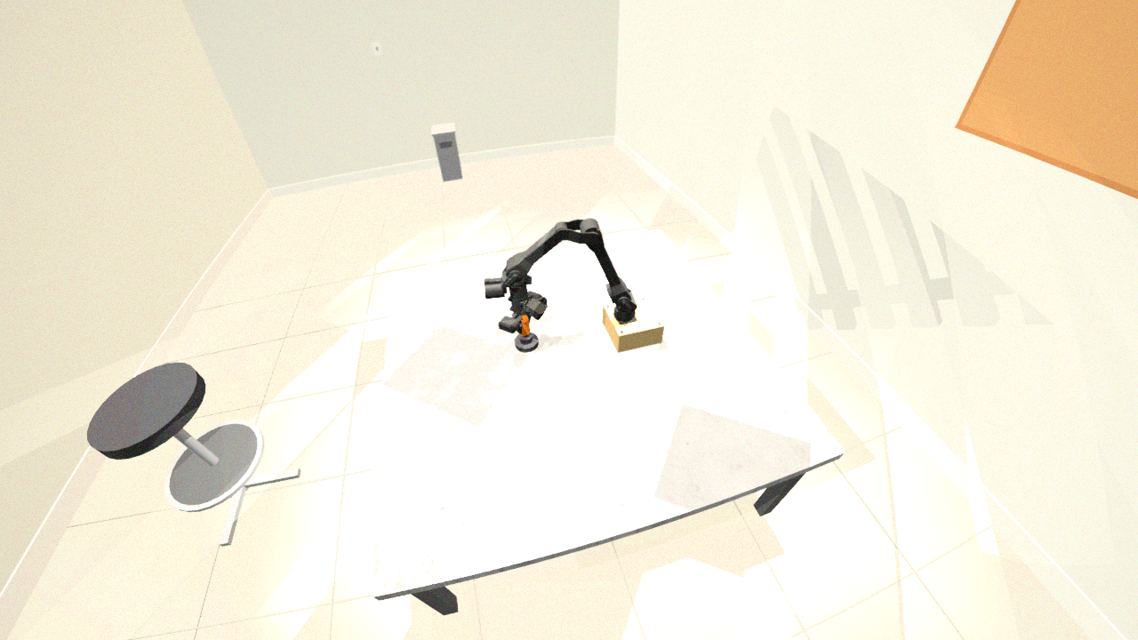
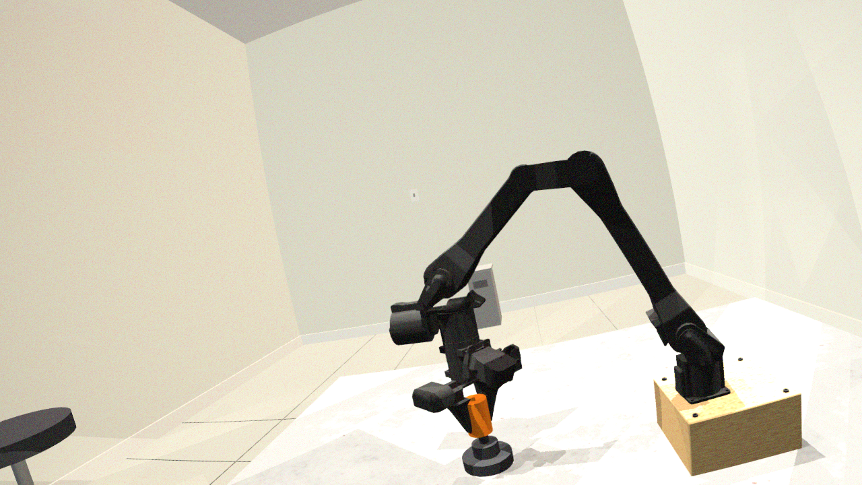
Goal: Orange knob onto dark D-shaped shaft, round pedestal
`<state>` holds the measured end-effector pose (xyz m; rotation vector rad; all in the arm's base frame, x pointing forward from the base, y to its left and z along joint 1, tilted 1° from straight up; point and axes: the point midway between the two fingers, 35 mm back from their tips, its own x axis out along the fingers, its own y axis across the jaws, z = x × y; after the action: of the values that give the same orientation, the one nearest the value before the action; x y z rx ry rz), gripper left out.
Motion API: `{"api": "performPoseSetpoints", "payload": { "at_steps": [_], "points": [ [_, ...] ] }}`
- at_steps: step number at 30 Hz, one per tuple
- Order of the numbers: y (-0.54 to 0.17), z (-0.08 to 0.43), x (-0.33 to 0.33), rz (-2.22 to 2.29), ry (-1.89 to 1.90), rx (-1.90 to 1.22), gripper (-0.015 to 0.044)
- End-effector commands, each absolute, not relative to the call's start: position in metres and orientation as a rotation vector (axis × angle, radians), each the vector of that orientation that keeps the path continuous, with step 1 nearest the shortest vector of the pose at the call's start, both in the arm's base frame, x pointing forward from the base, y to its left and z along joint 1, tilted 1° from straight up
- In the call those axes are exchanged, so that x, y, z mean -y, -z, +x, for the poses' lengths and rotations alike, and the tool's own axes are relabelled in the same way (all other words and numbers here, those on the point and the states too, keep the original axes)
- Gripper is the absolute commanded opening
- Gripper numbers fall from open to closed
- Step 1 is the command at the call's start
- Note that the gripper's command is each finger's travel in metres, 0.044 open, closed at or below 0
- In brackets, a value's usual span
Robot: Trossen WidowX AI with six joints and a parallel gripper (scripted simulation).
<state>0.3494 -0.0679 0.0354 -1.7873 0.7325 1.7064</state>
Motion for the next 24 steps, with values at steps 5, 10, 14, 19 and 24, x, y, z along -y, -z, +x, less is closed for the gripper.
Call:
{"api": "performPoseSetpoints", "payload": {
  "at_steps": [5,10,14,19,24],
  "points": [
    [-0.0345,0.3466,0.0671,-1.792,-1.712,-0.724,0.0000],
    [-0.0334,0.3476,0.0673,-1.792,-1.712,-0.724,0.0000],
    [-0.0329,0.3486,0.0674,-1.792,-1.712,-0.724,0.0000],
    [-0.0330,0.3495,0.0676,-1.792,-1.712,-0.724,0.0000],
    [-0.0340,0.3494,0.0676,-1.792,-1.712,-0.724,0.0000]
  ]
}}
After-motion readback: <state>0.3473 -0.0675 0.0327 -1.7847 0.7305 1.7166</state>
